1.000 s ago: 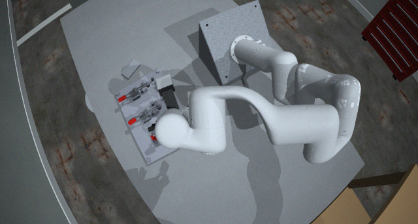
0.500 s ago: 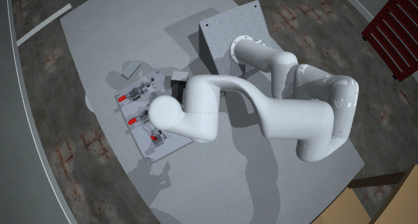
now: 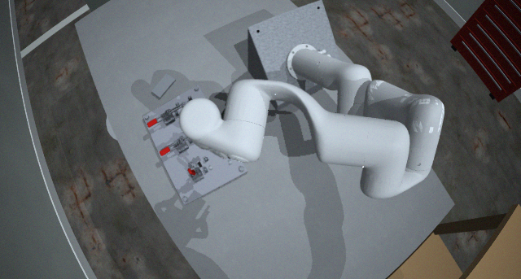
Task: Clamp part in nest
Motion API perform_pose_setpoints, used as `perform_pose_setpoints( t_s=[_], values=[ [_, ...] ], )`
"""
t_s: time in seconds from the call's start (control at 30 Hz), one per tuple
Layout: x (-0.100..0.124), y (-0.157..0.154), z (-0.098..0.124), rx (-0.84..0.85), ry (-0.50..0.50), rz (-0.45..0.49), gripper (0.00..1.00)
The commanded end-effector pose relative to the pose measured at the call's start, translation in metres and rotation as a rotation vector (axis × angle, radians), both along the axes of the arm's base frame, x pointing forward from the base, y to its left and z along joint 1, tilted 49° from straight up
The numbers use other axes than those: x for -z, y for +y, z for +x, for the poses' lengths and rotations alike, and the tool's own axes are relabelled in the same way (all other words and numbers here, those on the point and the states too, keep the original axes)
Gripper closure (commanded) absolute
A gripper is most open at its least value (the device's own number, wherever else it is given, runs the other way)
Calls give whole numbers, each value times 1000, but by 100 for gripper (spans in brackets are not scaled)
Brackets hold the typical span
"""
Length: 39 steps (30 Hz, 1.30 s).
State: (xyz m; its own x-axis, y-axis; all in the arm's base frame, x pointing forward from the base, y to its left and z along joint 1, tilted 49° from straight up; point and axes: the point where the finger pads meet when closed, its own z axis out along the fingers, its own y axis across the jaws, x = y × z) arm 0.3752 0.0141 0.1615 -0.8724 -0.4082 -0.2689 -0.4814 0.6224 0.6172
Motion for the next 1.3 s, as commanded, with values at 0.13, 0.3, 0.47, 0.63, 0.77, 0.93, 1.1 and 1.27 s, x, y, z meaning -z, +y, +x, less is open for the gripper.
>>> perform_pose_setpoints(
  t_s=[0.13,0.3,0.47,0.63,0.77,0.93,1.1,1.27],
  values=[
    [3,-1,4,220,157,49,0],
    [4,-2,5,296,216,70,0],
    [5,-2,6,378,283,94,0],
    [5,-3,7,417,315,106,0],
    [5,-3,7,426,322,108,0],
    [6,-3,7,428,324,109,0],
    [6,-3,7,428,324,109,0],
    [6,-3,7,428,324,109,0]
  ],
)
